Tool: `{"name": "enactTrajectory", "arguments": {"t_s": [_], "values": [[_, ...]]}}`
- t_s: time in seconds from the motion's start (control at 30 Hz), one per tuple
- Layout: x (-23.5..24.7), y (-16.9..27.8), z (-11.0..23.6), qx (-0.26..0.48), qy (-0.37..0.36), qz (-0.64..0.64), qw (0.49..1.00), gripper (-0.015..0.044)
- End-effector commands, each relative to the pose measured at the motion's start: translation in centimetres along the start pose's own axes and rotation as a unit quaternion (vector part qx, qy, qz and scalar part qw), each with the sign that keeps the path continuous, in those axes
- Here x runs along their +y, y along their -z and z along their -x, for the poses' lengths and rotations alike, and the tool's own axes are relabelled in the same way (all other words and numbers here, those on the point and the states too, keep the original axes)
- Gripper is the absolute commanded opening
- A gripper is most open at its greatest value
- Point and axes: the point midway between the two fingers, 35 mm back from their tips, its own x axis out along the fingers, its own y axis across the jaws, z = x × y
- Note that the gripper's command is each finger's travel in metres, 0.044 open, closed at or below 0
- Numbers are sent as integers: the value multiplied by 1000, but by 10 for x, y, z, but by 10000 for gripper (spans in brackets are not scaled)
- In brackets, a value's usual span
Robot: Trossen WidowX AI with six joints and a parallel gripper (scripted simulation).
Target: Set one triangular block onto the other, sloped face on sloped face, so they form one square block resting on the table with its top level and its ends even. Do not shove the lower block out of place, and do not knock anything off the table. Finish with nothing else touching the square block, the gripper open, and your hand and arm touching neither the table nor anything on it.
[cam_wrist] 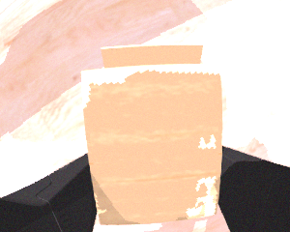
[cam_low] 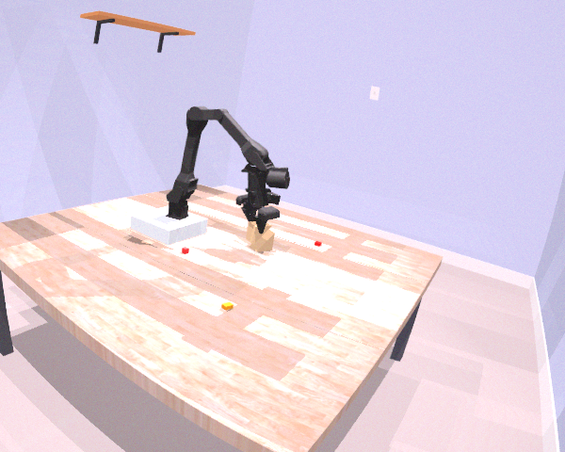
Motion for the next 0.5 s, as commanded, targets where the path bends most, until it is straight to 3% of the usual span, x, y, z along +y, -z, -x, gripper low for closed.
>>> {"name": "enactTrajectory", "arguments": {"t_s": [0.0, 0.47], "values": [[-1, -1, -4, 1, 3, -3, 1000, 0], [-2, 0, -3, -1, 10, -2, 1000, 0]]}}
